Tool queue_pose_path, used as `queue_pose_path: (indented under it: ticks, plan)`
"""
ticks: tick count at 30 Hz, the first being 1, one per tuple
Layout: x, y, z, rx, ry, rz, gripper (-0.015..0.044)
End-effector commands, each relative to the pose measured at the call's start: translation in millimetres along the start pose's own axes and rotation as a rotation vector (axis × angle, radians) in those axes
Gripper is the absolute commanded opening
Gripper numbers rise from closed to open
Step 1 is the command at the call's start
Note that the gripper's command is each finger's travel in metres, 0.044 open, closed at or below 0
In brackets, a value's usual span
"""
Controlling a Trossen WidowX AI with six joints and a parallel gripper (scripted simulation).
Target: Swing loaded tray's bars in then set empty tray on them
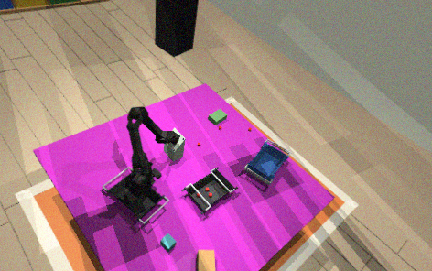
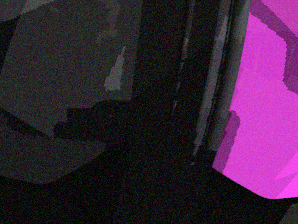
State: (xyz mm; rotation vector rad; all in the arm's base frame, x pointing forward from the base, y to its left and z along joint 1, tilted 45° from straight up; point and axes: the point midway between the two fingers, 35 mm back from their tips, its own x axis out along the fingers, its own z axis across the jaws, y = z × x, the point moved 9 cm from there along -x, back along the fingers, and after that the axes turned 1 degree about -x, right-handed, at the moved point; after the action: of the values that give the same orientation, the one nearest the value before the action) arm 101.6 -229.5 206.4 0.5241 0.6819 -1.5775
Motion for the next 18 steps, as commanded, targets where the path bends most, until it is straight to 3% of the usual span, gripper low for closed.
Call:
queue_pose_path:
  ticks: [1,11,18]
  plan:
    - [0.3,0.0,-1.2,-0.008,0.008,0.003,0.0073]
    - [-2.3,0.5,-0.9,-0.008,0.008,0.003,0.0007]
    - [-35.2,3.8,1.0,-0.005,0.014,0.004,0.0000]
